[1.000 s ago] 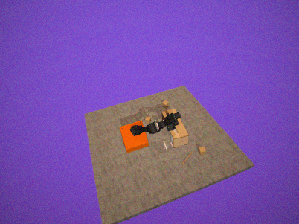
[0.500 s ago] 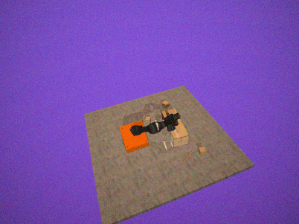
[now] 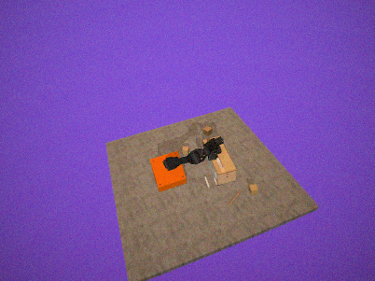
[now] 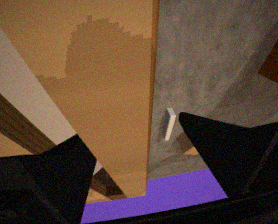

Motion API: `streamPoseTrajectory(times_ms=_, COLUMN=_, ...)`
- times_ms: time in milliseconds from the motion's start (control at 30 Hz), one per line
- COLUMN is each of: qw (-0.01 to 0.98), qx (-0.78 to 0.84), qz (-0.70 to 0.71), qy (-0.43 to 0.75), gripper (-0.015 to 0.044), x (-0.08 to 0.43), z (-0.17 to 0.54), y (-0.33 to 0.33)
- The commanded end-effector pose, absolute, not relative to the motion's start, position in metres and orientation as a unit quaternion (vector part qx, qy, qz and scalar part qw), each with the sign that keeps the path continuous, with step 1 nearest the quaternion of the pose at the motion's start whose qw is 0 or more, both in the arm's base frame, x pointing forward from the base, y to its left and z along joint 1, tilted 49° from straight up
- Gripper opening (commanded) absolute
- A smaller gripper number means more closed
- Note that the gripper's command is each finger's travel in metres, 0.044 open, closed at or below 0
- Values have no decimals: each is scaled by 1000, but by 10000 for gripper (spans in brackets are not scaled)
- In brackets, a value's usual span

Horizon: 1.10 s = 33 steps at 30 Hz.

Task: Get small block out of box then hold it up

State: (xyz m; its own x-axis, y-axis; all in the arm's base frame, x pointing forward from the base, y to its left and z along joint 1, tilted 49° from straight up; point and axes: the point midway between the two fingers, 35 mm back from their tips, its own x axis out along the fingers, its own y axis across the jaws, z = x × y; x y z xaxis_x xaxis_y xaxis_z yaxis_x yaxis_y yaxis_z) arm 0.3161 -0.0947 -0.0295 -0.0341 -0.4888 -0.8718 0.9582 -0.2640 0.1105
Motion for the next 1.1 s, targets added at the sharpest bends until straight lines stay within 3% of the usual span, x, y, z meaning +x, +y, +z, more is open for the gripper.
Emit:
streamPoseTrajectory(times_ms=0, qw=542, qx=434, qz=-666, qy=272, gripper=400, x=320, z=-40, y=-86)
streamPoseTrajectory(times_ms=800, qw=542, qx=436, qz=-665, qy=272, gripper=400, x=339, z=-96, y=-39)
streamPoseTrajectory(times_ms=1067, qw=542, qx=434, qz=-665, qy=274, gripper=400, x=344, z=-70, y=-13)
